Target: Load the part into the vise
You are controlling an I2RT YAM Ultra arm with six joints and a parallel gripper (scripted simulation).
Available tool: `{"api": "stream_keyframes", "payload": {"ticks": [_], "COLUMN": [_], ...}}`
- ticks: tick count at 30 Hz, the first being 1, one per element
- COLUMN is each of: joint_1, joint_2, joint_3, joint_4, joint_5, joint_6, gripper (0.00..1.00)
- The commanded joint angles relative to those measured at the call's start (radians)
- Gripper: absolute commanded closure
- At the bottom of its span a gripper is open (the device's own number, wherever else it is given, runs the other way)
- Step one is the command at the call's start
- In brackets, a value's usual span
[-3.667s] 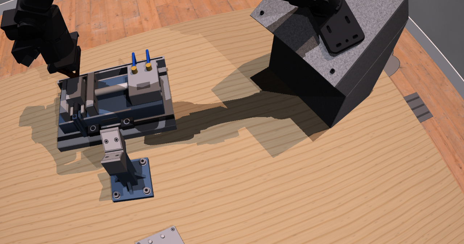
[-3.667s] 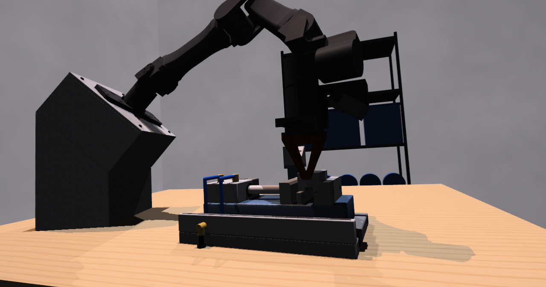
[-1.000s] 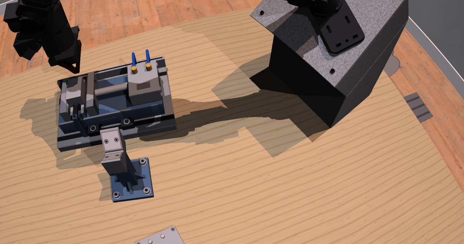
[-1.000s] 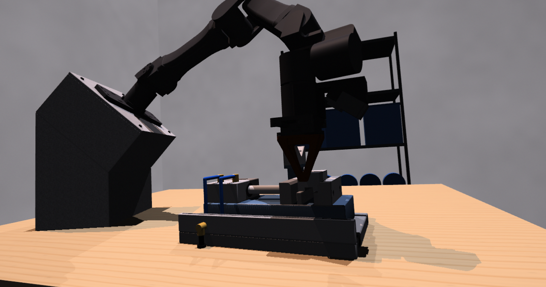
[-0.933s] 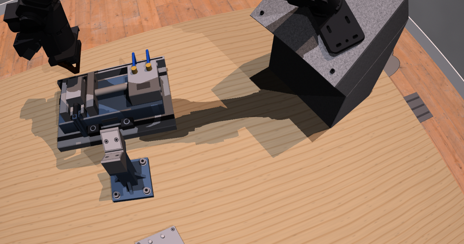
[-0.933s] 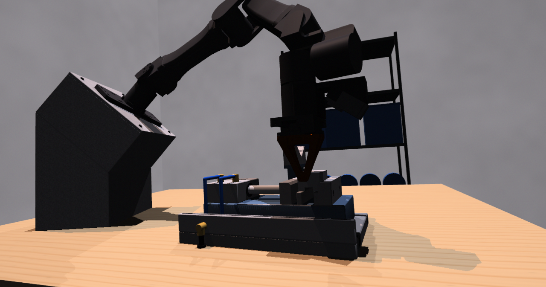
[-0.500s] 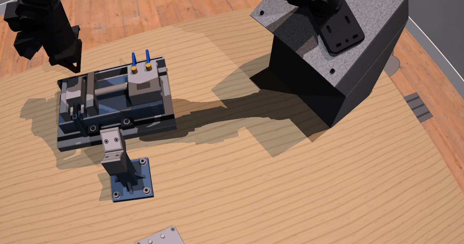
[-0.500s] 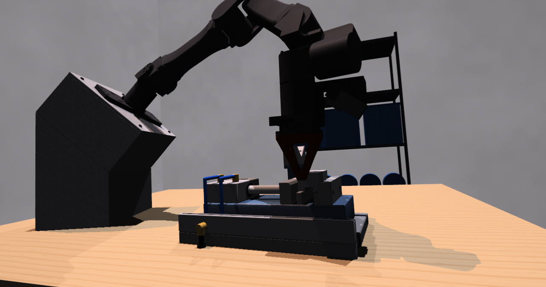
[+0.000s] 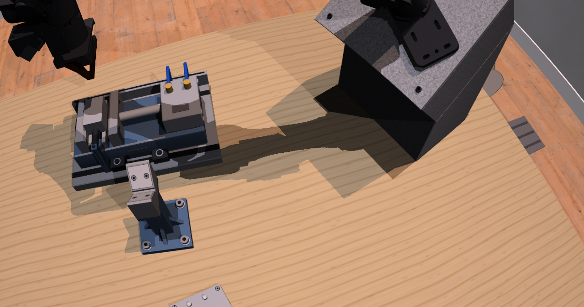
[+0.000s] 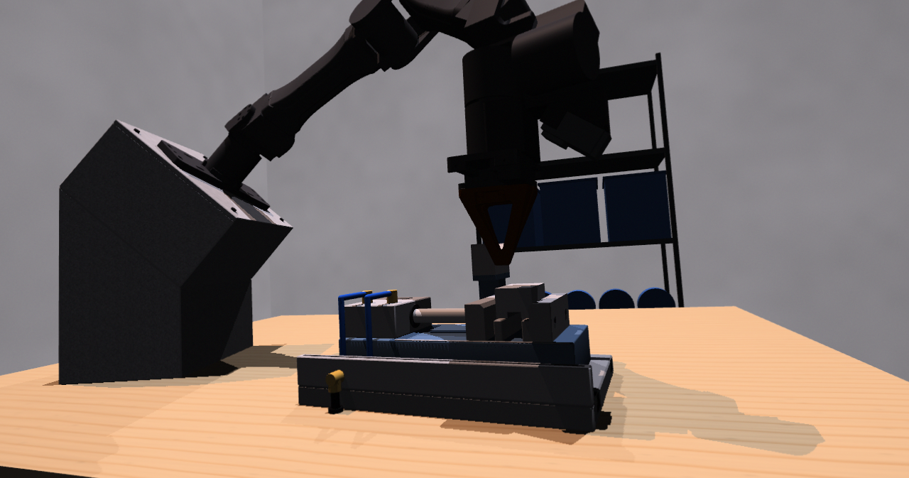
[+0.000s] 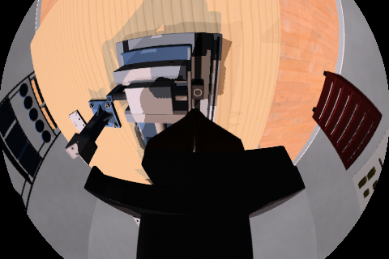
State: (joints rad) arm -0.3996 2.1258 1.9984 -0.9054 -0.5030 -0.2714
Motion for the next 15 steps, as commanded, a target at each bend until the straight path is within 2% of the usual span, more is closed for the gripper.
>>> {"api": "stream_keyframes", "payload": {"ticks": [1, 15], "joint_1": [-0.036, -0.055], "joint_2": [-0.046, -0.067], "joint_3": [0.035, 0.053], "joint_4": [-0.038, -0.087], "joint_5": [-0.017, -0.026], "joint_6": [-0.018, -0.037], "gripper": [1.00, 1.00]}}
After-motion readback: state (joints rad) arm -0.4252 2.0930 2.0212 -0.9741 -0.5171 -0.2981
